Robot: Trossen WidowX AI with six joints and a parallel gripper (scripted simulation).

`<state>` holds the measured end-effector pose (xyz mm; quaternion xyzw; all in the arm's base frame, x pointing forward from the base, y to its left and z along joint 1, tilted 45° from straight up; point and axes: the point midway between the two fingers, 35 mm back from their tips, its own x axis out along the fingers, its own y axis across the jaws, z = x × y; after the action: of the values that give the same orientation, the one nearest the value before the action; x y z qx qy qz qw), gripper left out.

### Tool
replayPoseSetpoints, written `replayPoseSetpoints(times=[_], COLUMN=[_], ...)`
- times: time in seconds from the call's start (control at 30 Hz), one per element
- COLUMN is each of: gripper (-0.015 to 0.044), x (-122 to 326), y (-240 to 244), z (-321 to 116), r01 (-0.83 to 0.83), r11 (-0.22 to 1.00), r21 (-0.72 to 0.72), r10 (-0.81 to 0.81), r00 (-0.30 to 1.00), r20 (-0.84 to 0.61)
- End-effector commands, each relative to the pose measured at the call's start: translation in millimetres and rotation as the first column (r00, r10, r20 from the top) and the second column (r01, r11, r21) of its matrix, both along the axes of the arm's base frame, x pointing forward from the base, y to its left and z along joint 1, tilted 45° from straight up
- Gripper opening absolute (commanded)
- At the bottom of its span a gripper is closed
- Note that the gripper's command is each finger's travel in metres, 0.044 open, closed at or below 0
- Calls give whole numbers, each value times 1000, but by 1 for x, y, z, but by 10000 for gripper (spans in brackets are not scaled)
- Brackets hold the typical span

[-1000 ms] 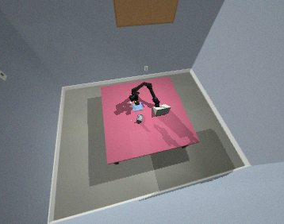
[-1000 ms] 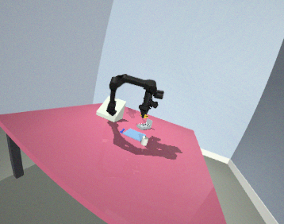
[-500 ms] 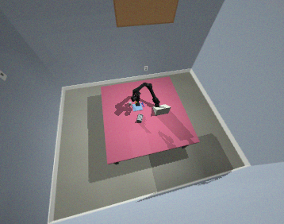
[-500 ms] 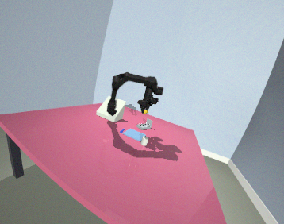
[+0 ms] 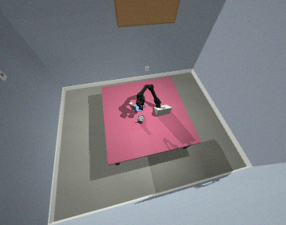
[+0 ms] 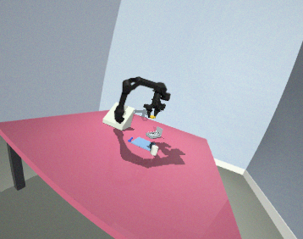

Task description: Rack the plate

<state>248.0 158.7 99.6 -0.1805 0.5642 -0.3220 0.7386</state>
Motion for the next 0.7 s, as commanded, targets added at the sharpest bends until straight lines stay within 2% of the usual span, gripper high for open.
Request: replayPoseSetpoints(times=[0.0,0.37,0.67], gripper=[0,0,0], x=[-4,-4,-3], y=[0,-18,-28], z=[-5,-36,-59], r01=[13,-36,-86], r11=[1000,989,949], r21=[7,147,302], r10=[-13,71,199], r00=[1000,968,910], r20=[-11,-241,-365])
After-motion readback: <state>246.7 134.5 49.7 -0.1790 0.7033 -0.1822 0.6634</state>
